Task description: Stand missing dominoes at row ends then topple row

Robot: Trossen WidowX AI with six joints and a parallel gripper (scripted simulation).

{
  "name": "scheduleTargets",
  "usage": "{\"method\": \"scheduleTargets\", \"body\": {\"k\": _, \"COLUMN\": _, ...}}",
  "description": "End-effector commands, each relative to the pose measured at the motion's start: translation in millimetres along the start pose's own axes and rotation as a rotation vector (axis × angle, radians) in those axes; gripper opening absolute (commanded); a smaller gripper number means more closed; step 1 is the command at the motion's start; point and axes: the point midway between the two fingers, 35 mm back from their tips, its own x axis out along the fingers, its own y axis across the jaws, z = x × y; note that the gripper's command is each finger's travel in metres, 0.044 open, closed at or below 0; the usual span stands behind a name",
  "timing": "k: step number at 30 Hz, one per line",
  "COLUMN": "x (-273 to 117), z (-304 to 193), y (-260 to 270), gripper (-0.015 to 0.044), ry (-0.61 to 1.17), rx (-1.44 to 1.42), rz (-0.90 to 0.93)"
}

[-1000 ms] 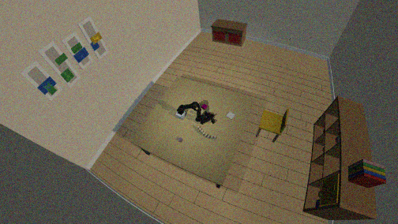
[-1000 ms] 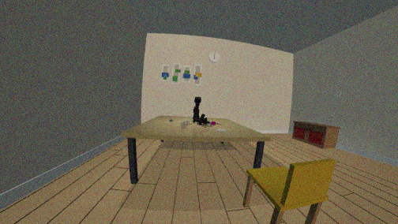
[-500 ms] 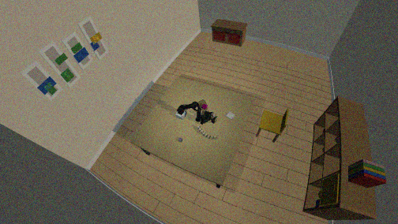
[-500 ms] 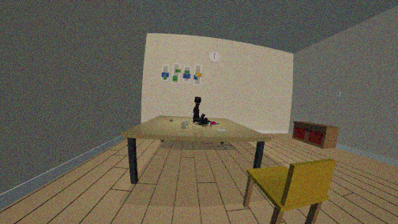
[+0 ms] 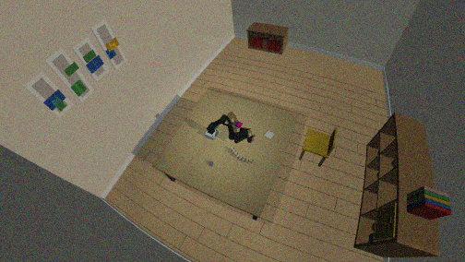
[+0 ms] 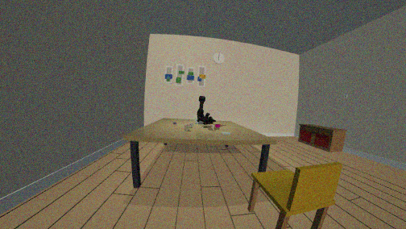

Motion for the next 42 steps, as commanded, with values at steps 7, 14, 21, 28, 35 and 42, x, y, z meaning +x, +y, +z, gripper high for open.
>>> {"method": "scheduleTargets", "body": {"k": 7, "x": 59.6, "z": -4.6, "y": -59.4, "gripper": 0.044, "ry": 0.265, "rx": 0.575, "rz": -0.267}}
{"method": "scheduleTargets", "body": {"k": 14, "x": 74.2, "z": 10.7, "y": -64.0, "gripper": 0.044, "ry": 0.486, "rx": 0.896, "rz": -0.543}}
{"method": "scheduleTargets", "body": {"k": 21, "x": 68.0, "z": 22.3, "y": -46.1, "gripper": 0.044, "ry": 0.652, "rx": 1.037, "rz": -0.742}}
{"method": "scheduleTargets", "body": {"k": 28, "x": 45.9, "z": 39.0, "y": -17.2, "gripper": 0.044, "ry": 0.831, "rx": 1.119, "rz": -0.958}}
{"method": "scheduleTargets", "body": {"k": 35, "x": 18.5, "z": 46.9, "y": 9.9, "gripper": 0.044, "ry": 0.992, "rx": 1.15, "rz": -1.09}}
{"method": "scheduleTargets", "body": {"k": 42, "x": 11.6, "z": 50.9, "y": 16.3, "gripper": 0.044, "ry": 1.027, "rx": 1.151, "rz": -1.125}}
